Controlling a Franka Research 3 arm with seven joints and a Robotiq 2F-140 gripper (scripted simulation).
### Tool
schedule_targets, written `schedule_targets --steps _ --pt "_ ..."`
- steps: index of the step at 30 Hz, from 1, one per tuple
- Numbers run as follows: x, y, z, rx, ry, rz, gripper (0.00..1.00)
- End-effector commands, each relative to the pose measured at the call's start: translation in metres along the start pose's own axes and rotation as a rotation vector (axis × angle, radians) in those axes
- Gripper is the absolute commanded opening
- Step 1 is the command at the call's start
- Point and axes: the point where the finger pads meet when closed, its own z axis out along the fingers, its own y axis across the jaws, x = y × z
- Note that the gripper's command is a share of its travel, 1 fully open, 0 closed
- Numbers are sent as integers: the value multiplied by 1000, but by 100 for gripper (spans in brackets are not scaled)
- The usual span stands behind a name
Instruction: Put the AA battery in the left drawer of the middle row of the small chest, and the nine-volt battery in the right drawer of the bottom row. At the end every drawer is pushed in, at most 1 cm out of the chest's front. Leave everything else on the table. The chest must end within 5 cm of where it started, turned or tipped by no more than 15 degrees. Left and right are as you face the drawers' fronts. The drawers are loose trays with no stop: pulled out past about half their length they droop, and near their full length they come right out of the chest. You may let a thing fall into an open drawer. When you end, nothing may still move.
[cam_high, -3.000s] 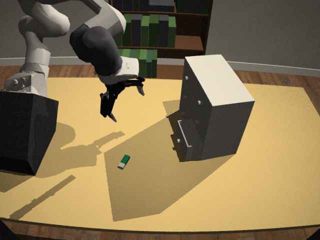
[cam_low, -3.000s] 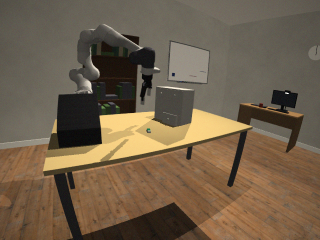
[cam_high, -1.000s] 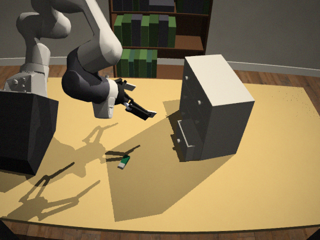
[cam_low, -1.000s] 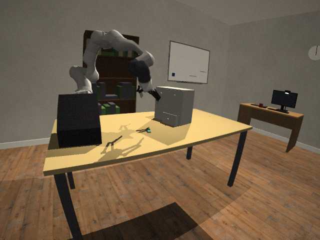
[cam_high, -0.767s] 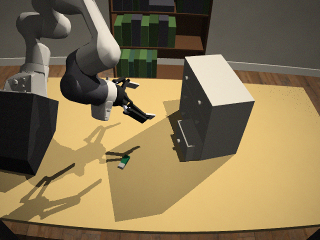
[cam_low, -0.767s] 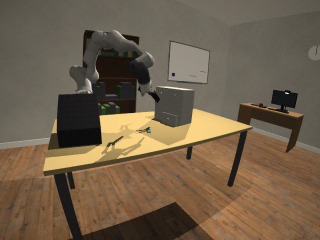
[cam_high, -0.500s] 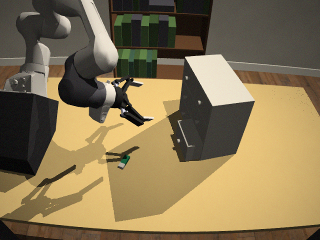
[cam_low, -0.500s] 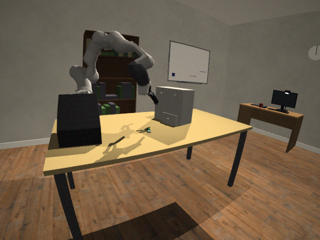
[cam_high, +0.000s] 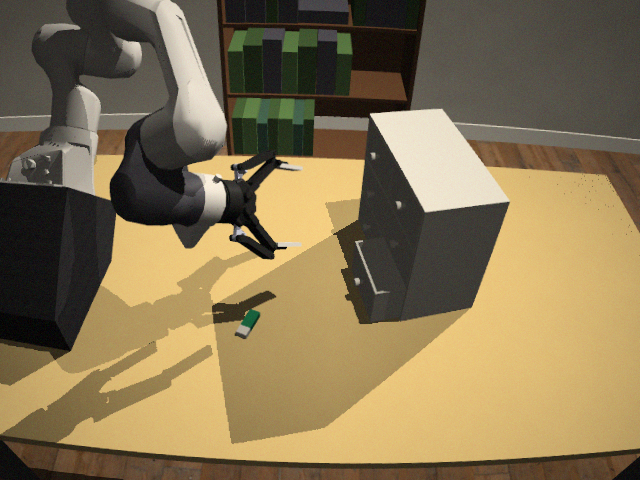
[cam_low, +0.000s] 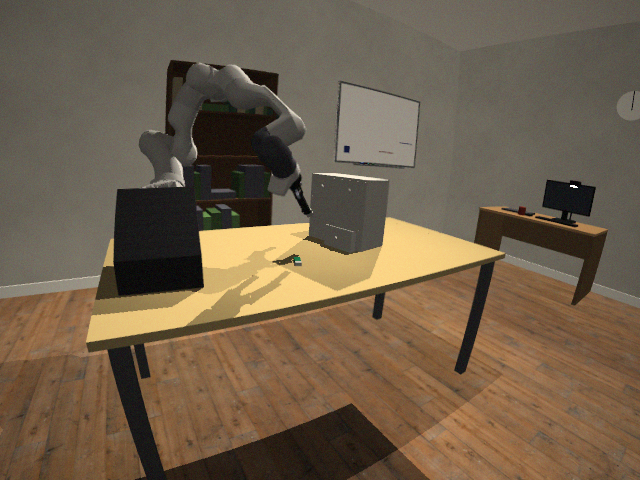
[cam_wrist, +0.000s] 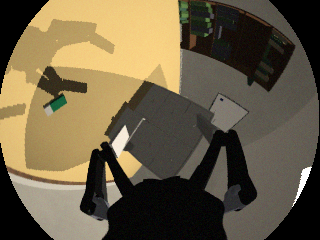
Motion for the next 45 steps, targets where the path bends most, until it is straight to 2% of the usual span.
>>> schedule_targets --steps 1,4,5,11,12,17,18,19,24,25,29,30,35,36,41,42,45 --pt "-2 -1 1 -18 -30 264 100" --pt "-2 -1 1 -18 -30 264 100" --pt "-5 -6 1 -29 -58 377 100" --pt "-5 -6 1 -33 -65 425 100" --pt "-7 -10 1 -48 -93 550 100" --pt "-7 -10 1 -51 -97 582 100" --pt "-10 -16 1 -68 -123 704 100" --pt "-10 -16 1 -72 -126 733 100" --pt "-10 -16 1 -72 -127 735 100" --pt "-11 -21 0 -93 -153 874 100" --pt "-11 -21 0 -94 -154 882 100" --pt "-13 -27 -1 -115 -177 999 100" --pt "-13 -27 -1 -119 -180 1024 100" --pt "-14 -33 -2 -143 -203 1150 100" --pt "-14 -33 -2 -145 -203 1159 100" --pt "-15 -39 -3 -171 -225 1288 100" --pt "-15 -39 -3 -171 -225 1288 100"
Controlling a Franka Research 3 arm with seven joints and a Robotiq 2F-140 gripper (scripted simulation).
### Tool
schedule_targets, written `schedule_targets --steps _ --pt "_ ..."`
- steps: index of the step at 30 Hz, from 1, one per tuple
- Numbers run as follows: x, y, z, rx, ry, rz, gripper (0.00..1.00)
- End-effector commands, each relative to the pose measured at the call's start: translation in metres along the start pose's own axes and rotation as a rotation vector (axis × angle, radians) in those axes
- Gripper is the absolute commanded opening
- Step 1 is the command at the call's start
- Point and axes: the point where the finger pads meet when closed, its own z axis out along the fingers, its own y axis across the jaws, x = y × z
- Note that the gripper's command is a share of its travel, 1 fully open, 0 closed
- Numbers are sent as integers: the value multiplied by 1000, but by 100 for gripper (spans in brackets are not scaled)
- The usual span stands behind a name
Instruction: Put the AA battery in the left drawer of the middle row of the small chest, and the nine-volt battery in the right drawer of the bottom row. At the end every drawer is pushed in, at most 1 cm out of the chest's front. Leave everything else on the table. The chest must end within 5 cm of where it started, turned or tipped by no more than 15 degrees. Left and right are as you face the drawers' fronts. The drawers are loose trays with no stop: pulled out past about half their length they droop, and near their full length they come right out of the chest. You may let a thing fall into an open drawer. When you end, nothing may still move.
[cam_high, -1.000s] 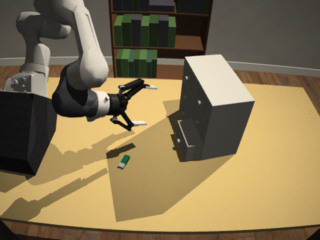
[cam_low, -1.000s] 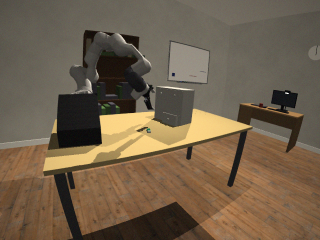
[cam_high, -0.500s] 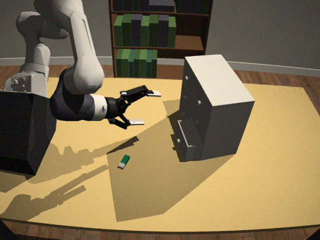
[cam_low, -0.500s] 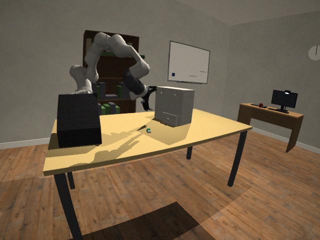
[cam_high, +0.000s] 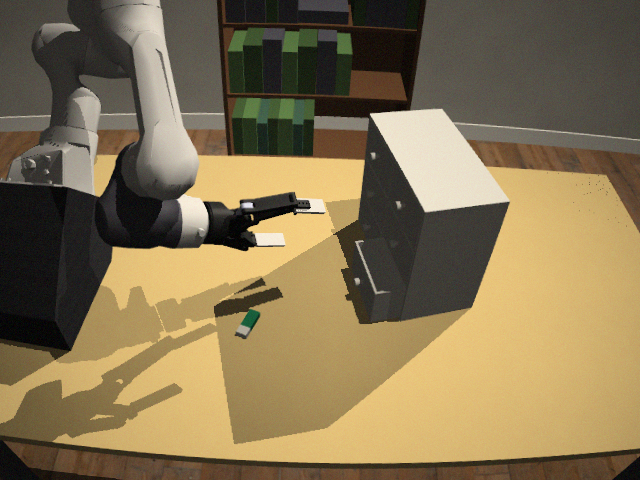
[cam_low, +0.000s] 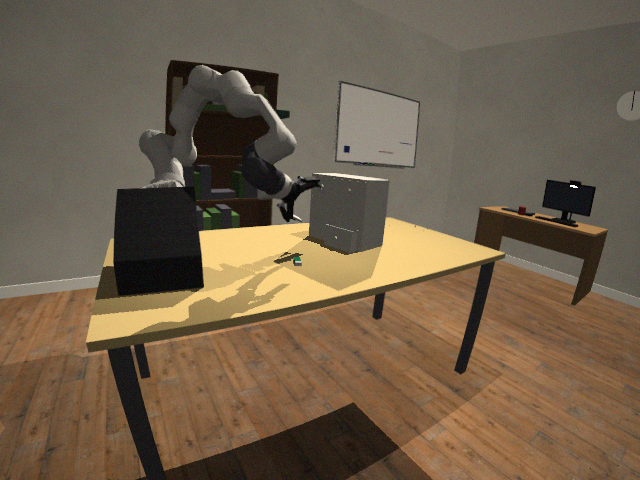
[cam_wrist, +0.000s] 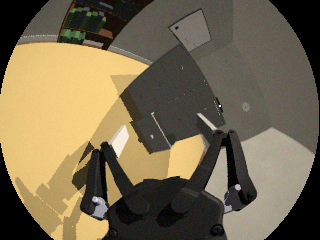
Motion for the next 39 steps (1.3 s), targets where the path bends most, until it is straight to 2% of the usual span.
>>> schedule_targets --steps 1,2,6,7,13,14,17,18,21,22,25,26,30,31,39 --pt "-4 -1 -1 -10 -12 171 100" --pt "-10 -3 -2 -33 -28 294 100" --pt "-10 -3 -2 -33 -28 294 100" --pt "-15 -5 -3 -56 -40 410 100" --pt "-15 -5 -3 -56 -40 410 100" --pt "-20 -7 -5 -78 -51 518 100" --pt "-20 -7 -5 -78 -51 518 100" --pt "-25 -9 -6 -100 -60 619 100" --pt "-25 -9 -6 -100 -60 619 100" --pt "-29 -11 -8 -120 -67 711 100" --pt "-29 -11 -8 -120 -67 711 100" --pt "-33 -14 -9 -139 -73 795 100" --pt "-33 -14 -9 -139 -73 795 100" --pt "-37 -16 -10 -157 -78 870 100" --pt "-43 -19 -13 -187 -84 994 100"
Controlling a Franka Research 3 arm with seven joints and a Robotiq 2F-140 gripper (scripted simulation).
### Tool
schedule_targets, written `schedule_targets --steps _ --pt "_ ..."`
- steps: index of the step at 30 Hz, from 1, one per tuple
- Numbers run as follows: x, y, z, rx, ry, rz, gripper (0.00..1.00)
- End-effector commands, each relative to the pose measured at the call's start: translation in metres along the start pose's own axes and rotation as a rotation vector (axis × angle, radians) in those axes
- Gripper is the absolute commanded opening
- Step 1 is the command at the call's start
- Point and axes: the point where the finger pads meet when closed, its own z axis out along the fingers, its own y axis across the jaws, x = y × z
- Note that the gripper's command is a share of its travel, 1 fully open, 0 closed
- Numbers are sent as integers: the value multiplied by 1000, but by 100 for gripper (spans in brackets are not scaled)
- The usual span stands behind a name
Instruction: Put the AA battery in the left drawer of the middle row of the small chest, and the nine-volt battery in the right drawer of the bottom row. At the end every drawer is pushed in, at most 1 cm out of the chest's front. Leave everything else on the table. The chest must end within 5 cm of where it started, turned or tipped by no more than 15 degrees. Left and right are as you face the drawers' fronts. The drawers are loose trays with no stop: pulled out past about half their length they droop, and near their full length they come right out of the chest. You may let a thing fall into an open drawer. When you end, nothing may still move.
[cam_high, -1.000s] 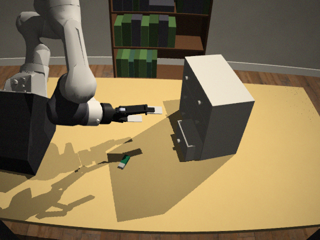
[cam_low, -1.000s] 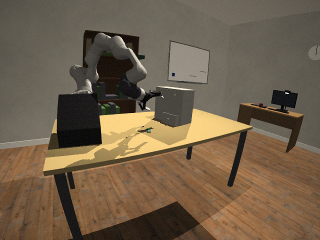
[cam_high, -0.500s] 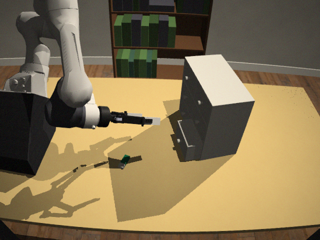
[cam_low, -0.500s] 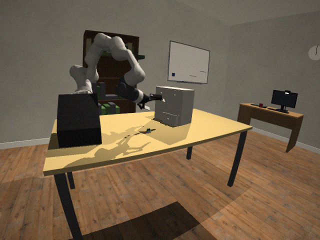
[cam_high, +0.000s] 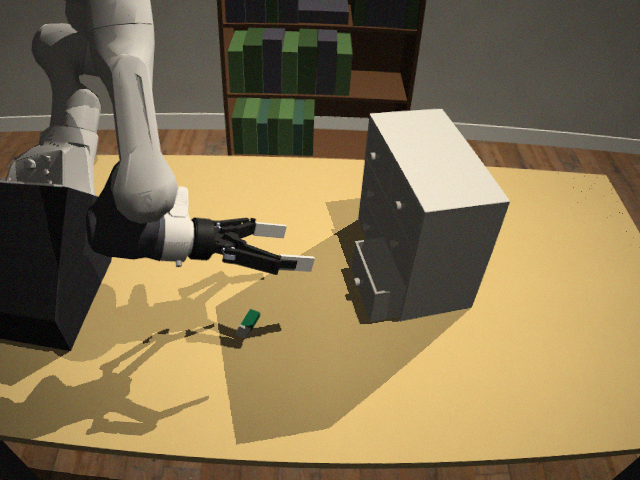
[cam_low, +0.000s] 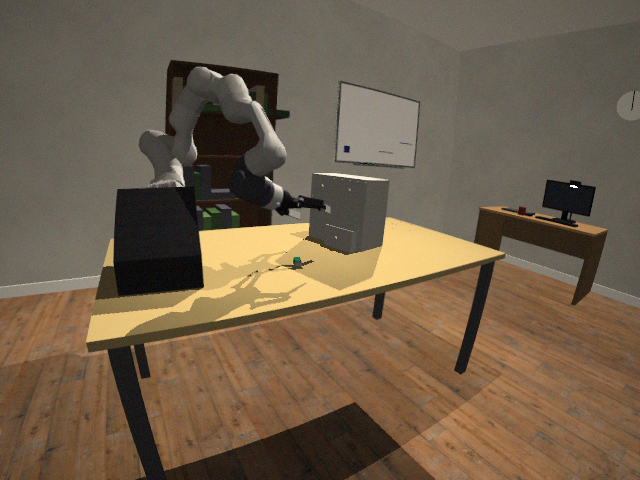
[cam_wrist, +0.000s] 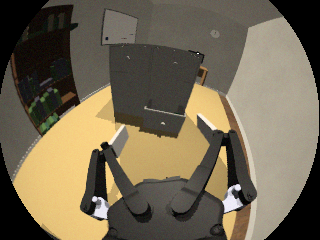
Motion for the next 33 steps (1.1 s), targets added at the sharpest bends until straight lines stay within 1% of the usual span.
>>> schedule_targets --steps 1,2,3,4,5,8,11,15,16,33 --pt "-6 3 -2 -25 -7 195 100" --pt "-6 3 -2 -25 -7 195 100" --pt "-9 3 -2 -34 -8 237 100" --pt "-9 3 -2 -34 -8 237 100" --pt "-11 4 -3 -42 -8 271 100" --pt "-11 4 -3 -42 -8 271 100" --pt "-14 5 -4 -55 -9 330 100" --pt "-15 5 -4 -58 -9 346 100" --pt "-15 5 -4 -58 -9 346 0" --pt "-15 5 -4 -58 -9 346 0"
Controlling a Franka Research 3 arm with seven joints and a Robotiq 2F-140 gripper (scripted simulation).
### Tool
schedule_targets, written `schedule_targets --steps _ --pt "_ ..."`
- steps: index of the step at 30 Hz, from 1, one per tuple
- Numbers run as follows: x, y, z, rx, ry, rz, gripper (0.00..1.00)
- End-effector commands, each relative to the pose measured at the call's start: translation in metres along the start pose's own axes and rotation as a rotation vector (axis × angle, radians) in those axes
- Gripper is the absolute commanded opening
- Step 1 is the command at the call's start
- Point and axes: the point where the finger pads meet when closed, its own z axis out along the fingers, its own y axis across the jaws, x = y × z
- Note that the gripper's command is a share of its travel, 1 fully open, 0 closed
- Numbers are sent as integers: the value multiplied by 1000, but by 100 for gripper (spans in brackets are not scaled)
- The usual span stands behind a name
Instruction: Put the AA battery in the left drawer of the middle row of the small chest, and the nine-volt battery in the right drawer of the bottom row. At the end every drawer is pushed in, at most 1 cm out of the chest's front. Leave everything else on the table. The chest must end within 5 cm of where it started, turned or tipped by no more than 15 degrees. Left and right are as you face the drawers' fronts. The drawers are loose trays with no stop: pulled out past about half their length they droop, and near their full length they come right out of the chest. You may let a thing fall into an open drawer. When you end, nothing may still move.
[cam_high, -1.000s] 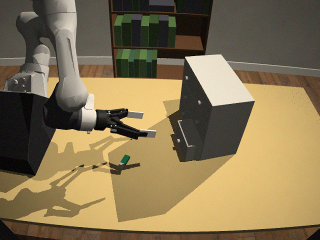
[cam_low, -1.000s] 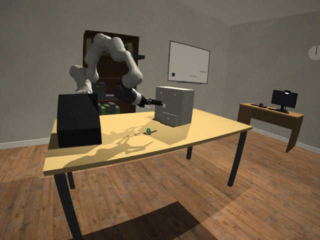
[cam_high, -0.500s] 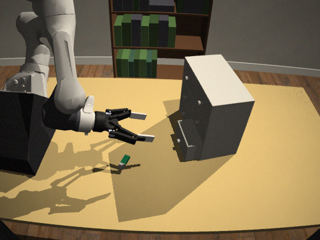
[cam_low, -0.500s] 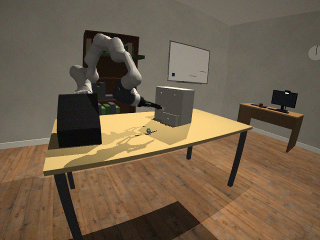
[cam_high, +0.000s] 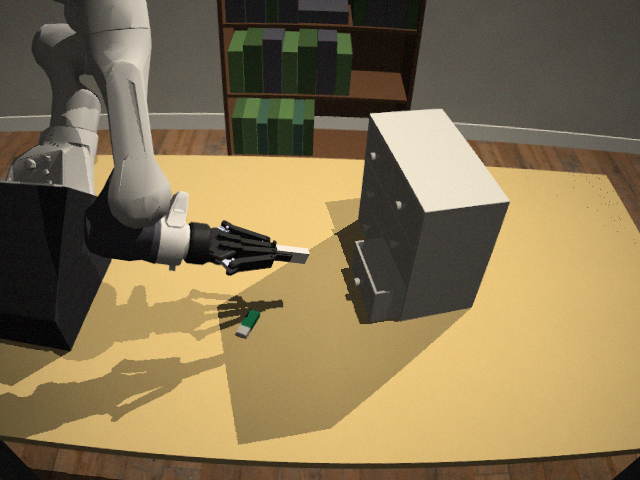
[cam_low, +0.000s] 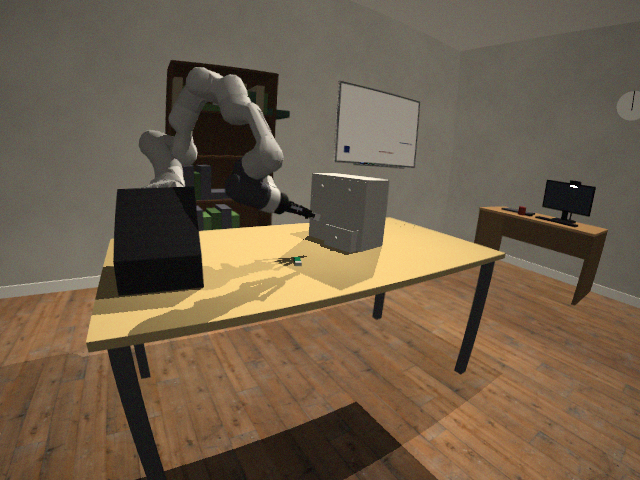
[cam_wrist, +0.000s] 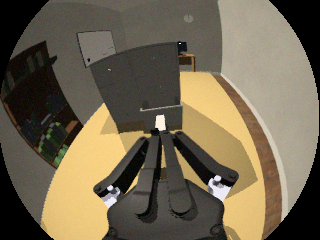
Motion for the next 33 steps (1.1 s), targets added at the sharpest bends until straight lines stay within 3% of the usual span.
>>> schedule_targets --steps 1,13,24,26,33 --pt "-1 0 0 -3 0 19 0" --pt "-9 0 10 -3 -1 20 0" --pt "-44 0 58 -3 -1 20 0" --pt "-44 0 58 -3 -1 20 0" --pt "-65 -1 86 -3 -1 20 0"
